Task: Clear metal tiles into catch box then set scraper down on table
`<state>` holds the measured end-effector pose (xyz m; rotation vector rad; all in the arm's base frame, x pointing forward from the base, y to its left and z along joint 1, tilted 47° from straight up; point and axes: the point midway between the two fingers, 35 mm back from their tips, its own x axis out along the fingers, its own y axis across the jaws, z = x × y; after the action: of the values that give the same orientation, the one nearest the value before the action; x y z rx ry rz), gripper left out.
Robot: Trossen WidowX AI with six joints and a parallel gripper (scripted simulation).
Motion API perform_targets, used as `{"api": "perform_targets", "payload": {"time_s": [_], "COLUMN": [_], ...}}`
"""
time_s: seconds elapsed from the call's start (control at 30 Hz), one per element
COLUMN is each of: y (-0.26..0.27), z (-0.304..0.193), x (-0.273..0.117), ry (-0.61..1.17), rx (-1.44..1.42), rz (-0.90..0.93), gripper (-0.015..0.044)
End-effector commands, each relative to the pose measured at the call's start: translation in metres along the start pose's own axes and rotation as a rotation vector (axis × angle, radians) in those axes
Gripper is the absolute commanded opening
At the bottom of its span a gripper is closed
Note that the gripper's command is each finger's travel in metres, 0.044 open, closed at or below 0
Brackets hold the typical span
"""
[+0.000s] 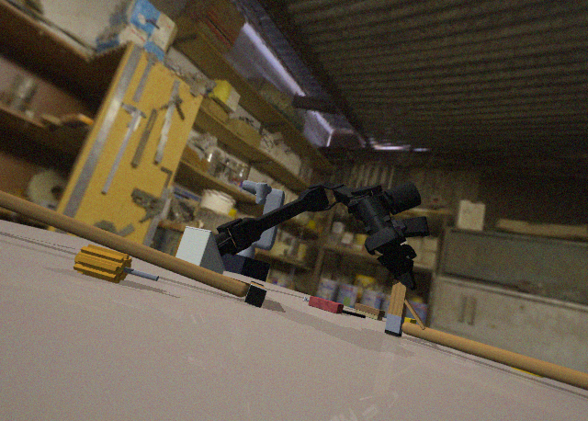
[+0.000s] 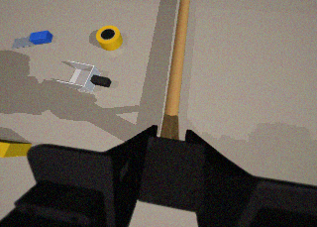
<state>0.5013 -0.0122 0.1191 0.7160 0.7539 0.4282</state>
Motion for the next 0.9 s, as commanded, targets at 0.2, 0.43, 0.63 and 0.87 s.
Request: {"api": "perform_targets", "payload": {"time_s": [0.2,0.43,0.63,0.87], "y": [0.000,0.000,0.000,0.000], "z": [-0.007,-0.012,-0.017,-0.024], "x": [-0.015,-0.022,-0.028,-0.034], "ry": [-0.008,-0.008,-0.007,-0.007], "rx": [-0.005,-0.006,-0.006,-0.006], "rz": [-0.001,-0.002,-0.003,-0.004], "gripper": [0.0000,0.0000,0.0000,0.0000]}}
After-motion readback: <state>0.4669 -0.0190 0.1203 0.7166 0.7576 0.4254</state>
